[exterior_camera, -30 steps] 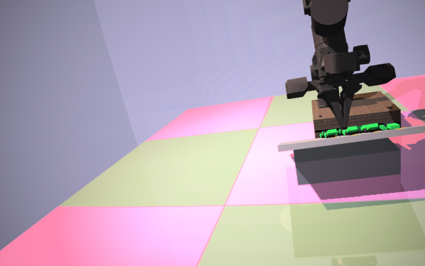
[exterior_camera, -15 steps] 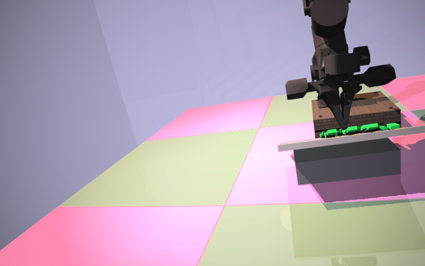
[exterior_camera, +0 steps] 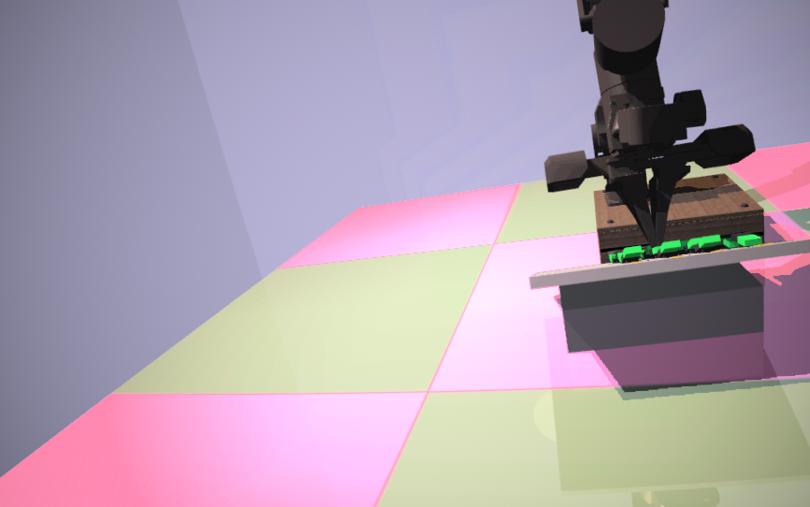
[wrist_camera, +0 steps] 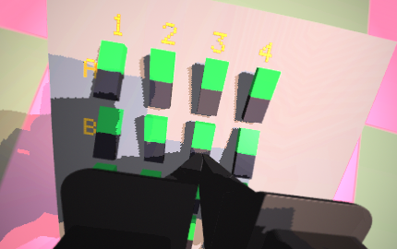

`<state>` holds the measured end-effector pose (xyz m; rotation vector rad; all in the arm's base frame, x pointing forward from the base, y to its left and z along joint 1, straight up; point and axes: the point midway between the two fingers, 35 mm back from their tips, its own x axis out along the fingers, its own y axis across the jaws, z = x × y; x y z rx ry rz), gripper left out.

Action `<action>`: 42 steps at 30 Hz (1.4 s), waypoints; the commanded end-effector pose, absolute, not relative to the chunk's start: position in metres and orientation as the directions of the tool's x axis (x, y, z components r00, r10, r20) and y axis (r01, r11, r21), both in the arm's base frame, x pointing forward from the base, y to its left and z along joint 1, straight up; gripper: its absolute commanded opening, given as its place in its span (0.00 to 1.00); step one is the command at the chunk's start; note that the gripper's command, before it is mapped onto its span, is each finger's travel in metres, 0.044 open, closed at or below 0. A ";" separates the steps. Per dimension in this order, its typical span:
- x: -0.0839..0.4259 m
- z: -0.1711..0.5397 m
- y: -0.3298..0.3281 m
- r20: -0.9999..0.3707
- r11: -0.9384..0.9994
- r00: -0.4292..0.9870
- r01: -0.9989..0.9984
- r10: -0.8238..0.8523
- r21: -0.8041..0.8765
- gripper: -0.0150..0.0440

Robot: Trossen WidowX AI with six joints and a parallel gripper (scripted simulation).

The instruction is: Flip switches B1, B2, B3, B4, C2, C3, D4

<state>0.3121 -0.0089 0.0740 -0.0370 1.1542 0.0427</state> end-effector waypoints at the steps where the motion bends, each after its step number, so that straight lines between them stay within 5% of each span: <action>1: 0.312 0.072 -0.008 -0.916 0.998 0.401 -0.055 0.020 -0.003 0.25; 9: 0.288 0.133 -0.009 -0.926 0.998 0.376 -0.055 0.018 -0.003 0.25; 42: 0.306 0.091 -0.041 -0.916 0.998 0.401 -0.055 0.017 -0.006 0.25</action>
